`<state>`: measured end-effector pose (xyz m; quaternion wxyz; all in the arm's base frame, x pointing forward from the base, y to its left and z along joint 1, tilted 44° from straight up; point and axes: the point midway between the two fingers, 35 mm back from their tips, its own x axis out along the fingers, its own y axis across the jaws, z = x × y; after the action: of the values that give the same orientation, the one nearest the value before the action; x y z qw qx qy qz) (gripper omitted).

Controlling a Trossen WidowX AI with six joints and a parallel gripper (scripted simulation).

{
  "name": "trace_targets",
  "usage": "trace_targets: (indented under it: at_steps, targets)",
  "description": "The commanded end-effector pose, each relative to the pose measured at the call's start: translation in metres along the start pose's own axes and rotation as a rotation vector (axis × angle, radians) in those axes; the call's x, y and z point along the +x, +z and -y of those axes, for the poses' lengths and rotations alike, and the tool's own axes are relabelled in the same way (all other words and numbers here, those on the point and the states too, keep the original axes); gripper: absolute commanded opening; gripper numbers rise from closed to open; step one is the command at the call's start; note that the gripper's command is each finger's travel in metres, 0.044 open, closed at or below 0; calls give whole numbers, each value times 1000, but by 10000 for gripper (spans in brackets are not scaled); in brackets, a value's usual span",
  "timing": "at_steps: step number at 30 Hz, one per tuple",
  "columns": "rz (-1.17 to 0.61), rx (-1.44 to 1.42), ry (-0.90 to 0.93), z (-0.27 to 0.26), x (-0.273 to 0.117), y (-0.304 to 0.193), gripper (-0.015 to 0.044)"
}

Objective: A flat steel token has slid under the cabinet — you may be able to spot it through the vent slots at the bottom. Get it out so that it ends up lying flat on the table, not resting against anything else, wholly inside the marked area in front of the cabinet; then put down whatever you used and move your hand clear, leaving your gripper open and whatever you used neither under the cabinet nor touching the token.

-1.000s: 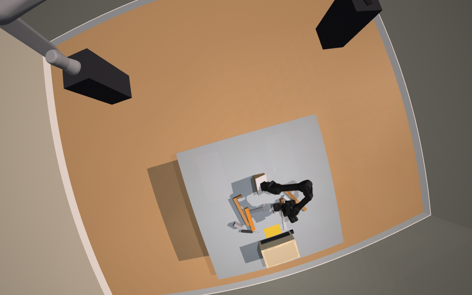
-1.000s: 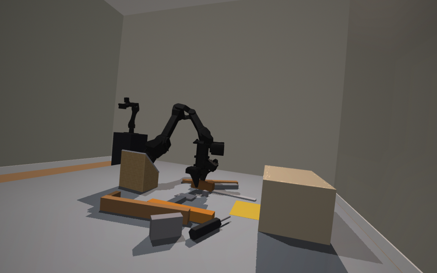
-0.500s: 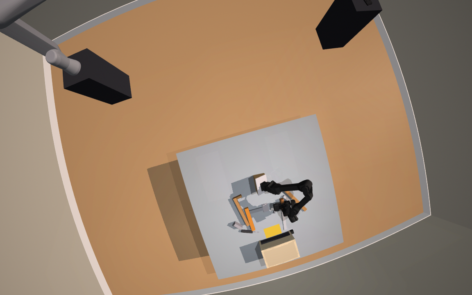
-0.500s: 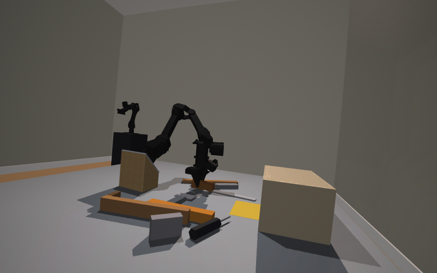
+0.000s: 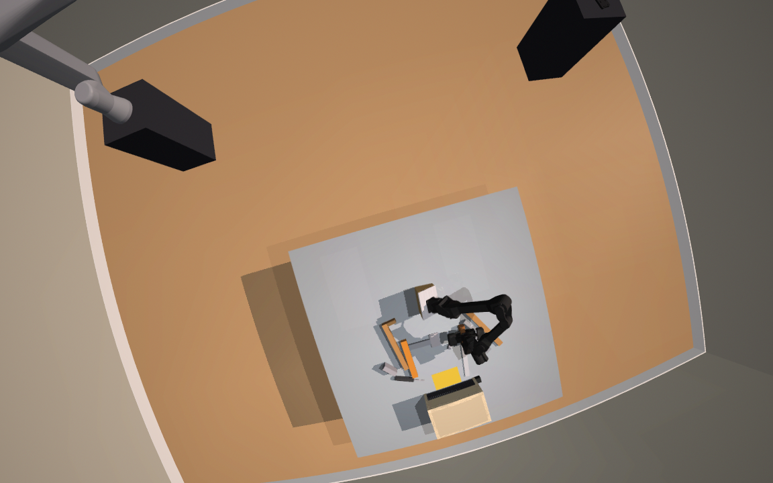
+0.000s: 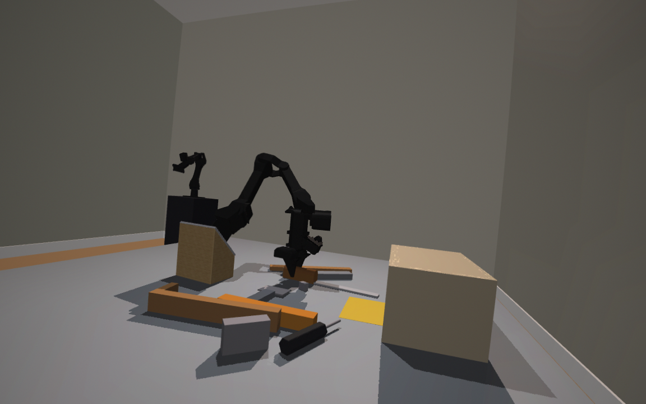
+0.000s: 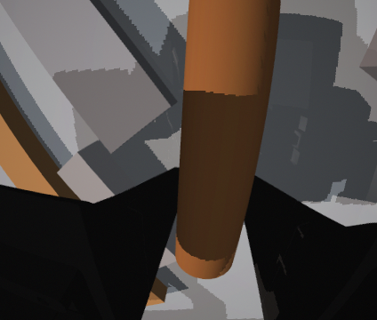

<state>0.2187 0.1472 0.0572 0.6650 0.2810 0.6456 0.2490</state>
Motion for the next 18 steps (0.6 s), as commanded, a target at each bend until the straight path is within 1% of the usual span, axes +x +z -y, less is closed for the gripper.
trace_targets:
  at_steps: [1,18]
  targets:
    - [0,-7,1,-1,0,4,0]
    - [-1,-11,-2,-1,0,24,0]
